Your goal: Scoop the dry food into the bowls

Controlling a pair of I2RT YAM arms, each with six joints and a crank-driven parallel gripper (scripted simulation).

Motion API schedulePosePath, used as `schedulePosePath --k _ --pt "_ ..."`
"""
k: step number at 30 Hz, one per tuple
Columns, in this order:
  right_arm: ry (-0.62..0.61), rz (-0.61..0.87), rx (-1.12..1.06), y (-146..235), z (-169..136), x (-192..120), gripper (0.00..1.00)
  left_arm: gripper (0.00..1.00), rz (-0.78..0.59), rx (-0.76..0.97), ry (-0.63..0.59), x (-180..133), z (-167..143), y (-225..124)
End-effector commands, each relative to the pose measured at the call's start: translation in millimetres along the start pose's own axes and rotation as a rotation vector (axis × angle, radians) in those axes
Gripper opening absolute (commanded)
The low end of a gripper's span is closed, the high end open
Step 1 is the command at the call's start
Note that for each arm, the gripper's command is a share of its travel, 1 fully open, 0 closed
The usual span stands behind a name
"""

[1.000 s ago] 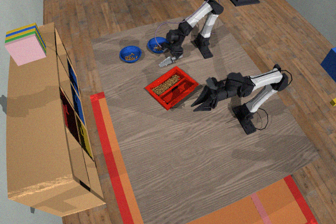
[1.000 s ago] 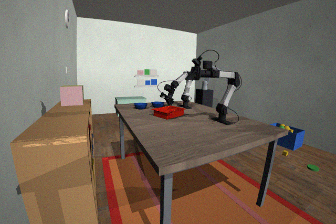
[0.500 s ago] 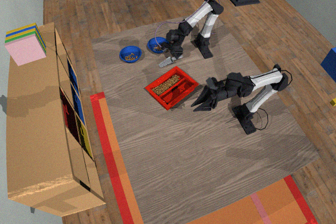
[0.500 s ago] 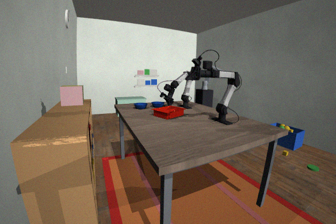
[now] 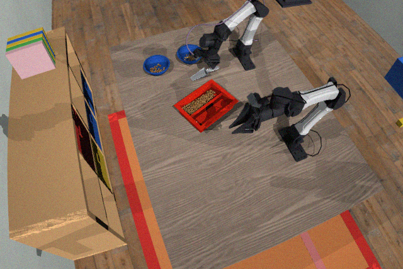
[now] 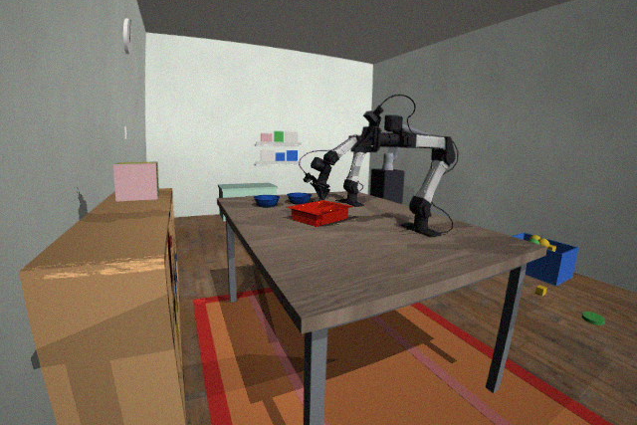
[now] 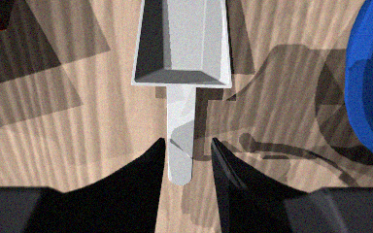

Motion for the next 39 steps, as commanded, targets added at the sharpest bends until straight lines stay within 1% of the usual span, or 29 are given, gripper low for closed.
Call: schedulePosePath --k 1,4,5,7,8,12,13,16,18,20,25,27,28,37,39 --pt "-0.015 0.003 -0.001 -1 13 -26 0.35 0.27 -0.004 -0.003 -0.084 1 31 0" --pt "-0.030 0.003 -0.001 -1 20 -38 0.35 0.27 -0.004 -0.003 -0.084 1 31 0" --pt "-0.074 0.000 -0.001 -2 30 -36 0.35 0.27 -0.004 -0.003 -0.084 1 31 0" --pt "-0.074 0.000 -0.001 -2 30 -36 0.35 0.27 -0.004 -0.003 -0.084 1 31 0" --pt "-0.030 0.003 0.000 -1 21 -46 0.35 0.27 -0.004 -0.003 -0.084 1 31 0" --pt "-0.027 0.003 -0.001 -1 25 -61 0.35 0.27 -0.004 -0.003 -0.084 1 31 0" --pt "-0.079 0.000 -0.001 -2 35 -56 0.35 0.27 -0.004 -0.003 -0.084 1 31 0" --pt "-0.065 0.001 -0.001 -2 31 -55 0.35 0.27 -0.004 -0.003 -0.084 1 31 0" --pt "-0.046 0.002 -0.001 -1 20 -46 0.35 0.27 -0.004 -0.003 -0.084 1 31 0" --pt "-0.084 0.000 -0.001 -2 32 -51 0.35 0.27 -0.004 -0.003 -0.084 1 31 0" --pt "-0.067 0.002 -0.001 -1 26 -49 0.35 0.27 -0.004 -0.003 -0.084 1 31 0" --pt "-0.083 0.001 -0.001 -2 29 -49 0.35 0.27 -0.004 -0.003 -0.084 1 31 0" --pt "-0.146 -0.016 0.009 -6 46 -57 0.35 0.27 -0.003 -0.003 -0.082 2 30 0" --pt "-0.388 -0.038 0.034 -19 100 -69 0.35 0.27 0.007 -0.007 -0.088 0 32 2" --pt "-0.458 -0.047 0.041 -22 111 -80 0.35 0.27 0.009 -0.007 -0.087 1 31 3"
Point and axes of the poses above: on each arm, the point where the finger pads meet when closed, its own x axis out along the fingers, its own y axis across the jaws, z = x × y, the point moved 3 cm from there along -x, back along the fingers, and after that the axes turned 3 degrees about -x, right-handed, at the moved point
